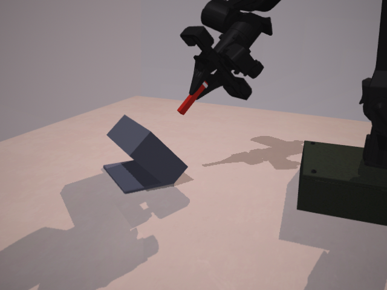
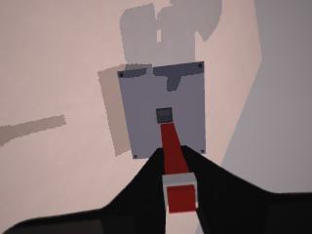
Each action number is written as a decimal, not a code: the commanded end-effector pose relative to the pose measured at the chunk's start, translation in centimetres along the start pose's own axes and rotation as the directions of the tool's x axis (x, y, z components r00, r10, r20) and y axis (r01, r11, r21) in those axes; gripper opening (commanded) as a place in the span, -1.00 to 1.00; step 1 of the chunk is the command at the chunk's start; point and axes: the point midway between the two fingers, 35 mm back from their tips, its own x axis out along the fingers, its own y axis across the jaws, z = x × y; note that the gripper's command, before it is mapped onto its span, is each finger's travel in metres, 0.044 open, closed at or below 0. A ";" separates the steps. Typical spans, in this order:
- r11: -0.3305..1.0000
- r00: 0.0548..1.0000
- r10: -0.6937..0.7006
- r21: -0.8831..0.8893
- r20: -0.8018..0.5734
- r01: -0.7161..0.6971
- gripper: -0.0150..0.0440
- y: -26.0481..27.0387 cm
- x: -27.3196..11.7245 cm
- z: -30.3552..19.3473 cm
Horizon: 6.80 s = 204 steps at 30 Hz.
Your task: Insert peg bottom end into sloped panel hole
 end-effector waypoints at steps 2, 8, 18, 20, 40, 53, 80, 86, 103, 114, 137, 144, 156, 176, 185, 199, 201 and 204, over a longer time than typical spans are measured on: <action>1.000 1.000 -0.009 0.006 0.002 0.009 -0.49 0.2 0.9 -0.1; 1.000 1.000 -0.019 0.002 -0.005 0.019 -0.49 0.2 1.8 -0.4; 0.999 0.999 -0.037 -0.005 -0.014 0.037 -0.49 0.2 3.3 -0.7; 0.999 0.999 -0.041 -0.006 -0.016 0.041 -0.49 0.3 3.6 -0.7; 0.999 0.999 -0.047 -0.009 -0.021 0.047 -0.49 0.2 5.1 -0.8; 0.999 0.999 -0.049 -0.011 -0.021 0.049 -0.49 0.2 6.4 -0.8; 0.998 0.998 -0.053 -0.017 -0.022 0.053 -0.49 0.2 6.3 -0.8; 0.998 0.998 -0.053 -0.017 -0.022 0.053 -0.49 0.3 6.6 -0.8; 0.998 0.998 -0.054 -0.017 -0.022 0.053 -0.49 0.3 7.3 -0.8; 0.998 0.998 -0.054 -0.017 -0.022 0.054 -0.49 0.2 7.8 -0.8; 0.998 0.998 -0.055 -0.017 -0.022 0.054 -0.49 0.0 8.9 -0.9; 0.998 0.998 -0.055 -0.017 -0.022 0.054 -0.49 0.0 9.2 -0.9; 0.998 0.998 -0.055 -0.017 -0.022 0.055 -0.49 0.1 9.6 -0.9; 0.998 0.998 -0.059 -0.023 -0.021 0.058 0.31 0.0 9.5 -0.9; 0.998 0.998 -0.056 -0.022 -0.021 0.056 1.00 0.0 8.8 -0.9; 0.999 0.999 -0.048 -0.019 -0.021 0.048 1.00 0.3 5.8 -1.2; 0.999 0.999 -0.048 -0.018 -0.021 0.047 1.00 0.4 5.4 -1.2; 0.999 0.999 -0.046 -0.017 -0.021 0.046 1.00 0.4 4.8 -1.3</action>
